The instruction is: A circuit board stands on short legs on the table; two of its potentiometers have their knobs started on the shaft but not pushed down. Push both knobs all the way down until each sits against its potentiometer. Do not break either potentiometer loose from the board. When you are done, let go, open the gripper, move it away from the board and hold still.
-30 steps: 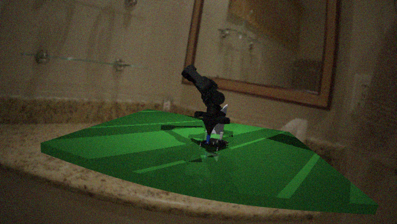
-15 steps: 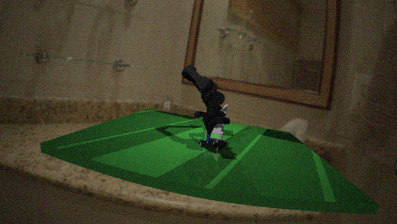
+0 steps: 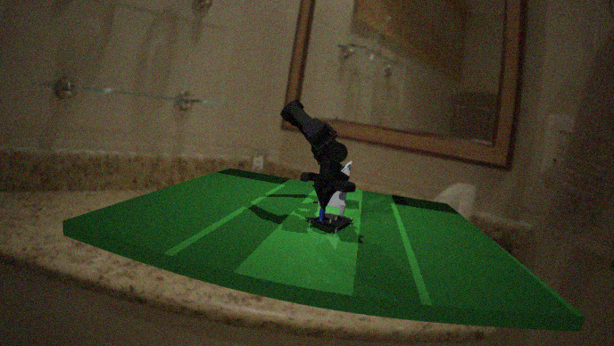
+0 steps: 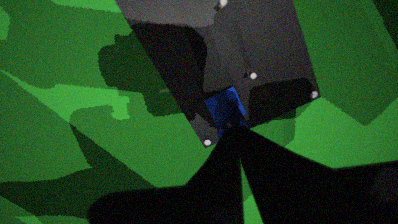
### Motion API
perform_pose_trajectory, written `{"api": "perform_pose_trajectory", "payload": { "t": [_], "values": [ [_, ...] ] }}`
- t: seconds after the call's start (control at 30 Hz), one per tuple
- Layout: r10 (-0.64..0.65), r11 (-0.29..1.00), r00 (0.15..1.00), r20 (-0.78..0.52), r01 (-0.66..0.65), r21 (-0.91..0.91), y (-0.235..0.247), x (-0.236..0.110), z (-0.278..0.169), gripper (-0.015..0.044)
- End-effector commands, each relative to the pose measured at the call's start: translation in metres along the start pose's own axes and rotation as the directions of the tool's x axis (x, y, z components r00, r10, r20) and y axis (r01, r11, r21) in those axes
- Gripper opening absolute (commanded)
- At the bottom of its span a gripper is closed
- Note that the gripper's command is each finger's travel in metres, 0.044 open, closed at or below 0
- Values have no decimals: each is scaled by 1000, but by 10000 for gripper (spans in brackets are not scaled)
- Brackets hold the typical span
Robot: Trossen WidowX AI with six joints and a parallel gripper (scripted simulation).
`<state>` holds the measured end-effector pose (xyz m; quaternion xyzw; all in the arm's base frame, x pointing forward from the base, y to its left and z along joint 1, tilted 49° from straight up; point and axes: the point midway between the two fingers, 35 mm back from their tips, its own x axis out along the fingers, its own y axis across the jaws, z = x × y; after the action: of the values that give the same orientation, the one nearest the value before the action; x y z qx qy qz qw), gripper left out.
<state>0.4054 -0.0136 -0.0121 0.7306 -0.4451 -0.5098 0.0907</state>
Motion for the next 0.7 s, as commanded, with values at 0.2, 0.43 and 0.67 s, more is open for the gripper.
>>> {"api": "perform_pose_trajectory", "payload": {
  "t": [0.2,0.43,0.67],
  "values": [
    [18,1000,1000,14,-18,25,2,19,-3,0],
    [17,1000,1000,15,-17,25,2,11,-3,0],
    [16,1000,1000,15,-17,25,1,-1,-3,0]
  ]
}}
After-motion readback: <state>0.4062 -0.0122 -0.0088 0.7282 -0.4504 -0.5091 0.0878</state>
